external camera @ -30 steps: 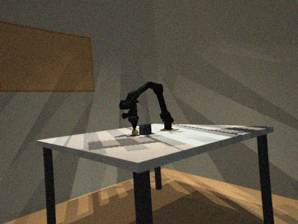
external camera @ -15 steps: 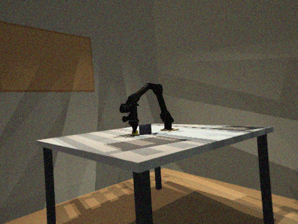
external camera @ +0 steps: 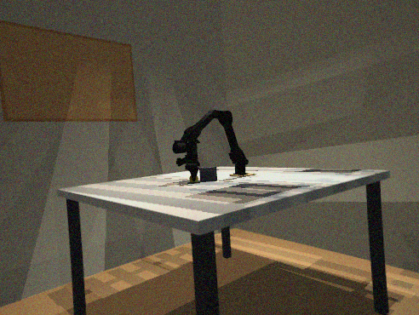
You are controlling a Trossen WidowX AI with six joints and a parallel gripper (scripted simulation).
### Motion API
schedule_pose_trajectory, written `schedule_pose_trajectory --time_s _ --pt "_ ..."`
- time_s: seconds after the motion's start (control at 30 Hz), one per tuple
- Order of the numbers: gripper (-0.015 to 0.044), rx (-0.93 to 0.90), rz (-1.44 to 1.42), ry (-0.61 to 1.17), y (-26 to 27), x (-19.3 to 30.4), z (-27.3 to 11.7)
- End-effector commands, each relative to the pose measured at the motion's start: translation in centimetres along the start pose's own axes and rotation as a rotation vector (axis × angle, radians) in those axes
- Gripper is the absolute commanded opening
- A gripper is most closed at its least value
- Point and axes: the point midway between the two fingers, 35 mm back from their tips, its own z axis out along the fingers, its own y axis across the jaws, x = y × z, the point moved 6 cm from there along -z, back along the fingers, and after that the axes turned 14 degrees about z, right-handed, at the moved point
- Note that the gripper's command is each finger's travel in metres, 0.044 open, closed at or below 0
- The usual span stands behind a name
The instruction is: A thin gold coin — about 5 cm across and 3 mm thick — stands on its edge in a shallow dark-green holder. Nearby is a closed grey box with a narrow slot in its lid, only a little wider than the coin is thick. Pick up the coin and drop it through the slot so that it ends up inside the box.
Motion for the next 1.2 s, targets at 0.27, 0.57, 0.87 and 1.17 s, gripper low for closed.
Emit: schedule_pose_trajectory --time_s 0.27,0.57,0.87,1.17 --pt "0.0000 0.000 0.005 0.000 0.1 -0.1 -0.6" --pt "0.0000 0.000 0.005 0.000 0.3 -0.2 -2.8" --pt "0.0000 0.000 0.005 -0.001 0.3 -0.2 -5.2" --pt "0.0000 0.000 0.006 -0.001 0.2 -0.2 -7.5"
